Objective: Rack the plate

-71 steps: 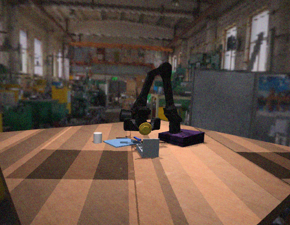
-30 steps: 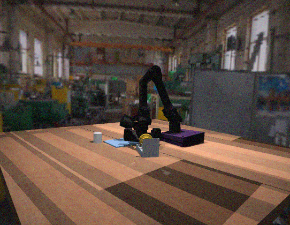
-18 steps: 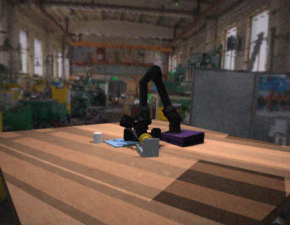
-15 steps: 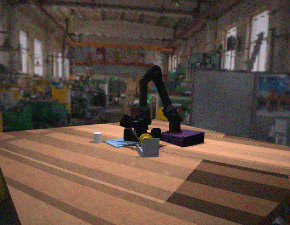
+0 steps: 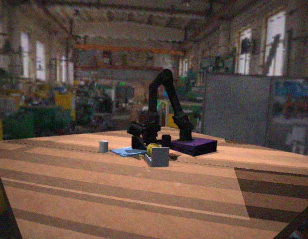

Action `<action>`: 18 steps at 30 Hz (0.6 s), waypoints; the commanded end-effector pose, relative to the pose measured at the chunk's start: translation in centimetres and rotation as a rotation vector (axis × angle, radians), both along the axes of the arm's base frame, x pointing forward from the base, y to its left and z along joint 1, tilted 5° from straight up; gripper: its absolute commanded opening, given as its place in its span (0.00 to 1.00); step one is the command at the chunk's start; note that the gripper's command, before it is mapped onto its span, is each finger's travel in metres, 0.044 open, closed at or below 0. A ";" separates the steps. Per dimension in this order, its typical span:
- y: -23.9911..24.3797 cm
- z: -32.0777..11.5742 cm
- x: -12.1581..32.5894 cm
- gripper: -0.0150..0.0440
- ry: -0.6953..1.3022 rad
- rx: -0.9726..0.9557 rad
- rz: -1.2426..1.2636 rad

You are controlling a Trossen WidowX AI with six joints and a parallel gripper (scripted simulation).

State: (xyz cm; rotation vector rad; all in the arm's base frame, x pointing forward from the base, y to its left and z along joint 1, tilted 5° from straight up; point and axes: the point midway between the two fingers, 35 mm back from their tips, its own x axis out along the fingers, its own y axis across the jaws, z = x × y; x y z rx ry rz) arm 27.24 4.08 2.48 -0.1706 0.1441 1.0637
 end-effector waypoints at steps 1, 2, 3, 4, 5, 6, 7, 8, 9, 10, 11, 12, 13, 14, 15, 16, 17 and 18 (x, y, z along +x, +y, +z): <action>-0.2 2.8 0.7 0.93 -0.020 -0.007 0.004; -0.1 3.8 0.7 0.93 -0.020 -0.007 0.006; -0.1 4.8 0.7 0.93 -0.021 -0.007 0.007; 0.0 5.9 0.7 0.93 -0.021 -0.007 0.009; 0.1 6.9 0.6 0.93 -0.022 -0.006 0.010; 0.2 8.0 0.5 0.93 -0.022 -0.006 0.012; 0.2 9.0 0.5 0.93 -0.023 -0.006 0.013; 0.3 10.1 0.5 0.93 -0.023 -0.006 0.015; 0.3 11.0 0.4 0.93 -0.023 -0.006 0.016; 0.4 11.5 0.3 0.93 -0.023 -0.005 0.017; 0.4 11.6 0.3 0.93 -0.023 -0.005 0.017; 0.4 11.6 0.3 0.93 -0.023 -0.005 0.017; 0.4 11.6 0.3 0.93 -0.023 -0.005 0.017; 0.4 11.6 0.3 0.93 -0.018 -0.007 0.015; 0.4 11.6 0.5 0.93 -0.003 -0.012 0.009; 0.3 11.6 0.6 0.93 0.023 -0.020 -0.001; 0.2 11.6 0.8 0.93 0.054 -0.030 -0.013; 0.1 11.6 1.0 0.93 0.085 -0.040 -0.025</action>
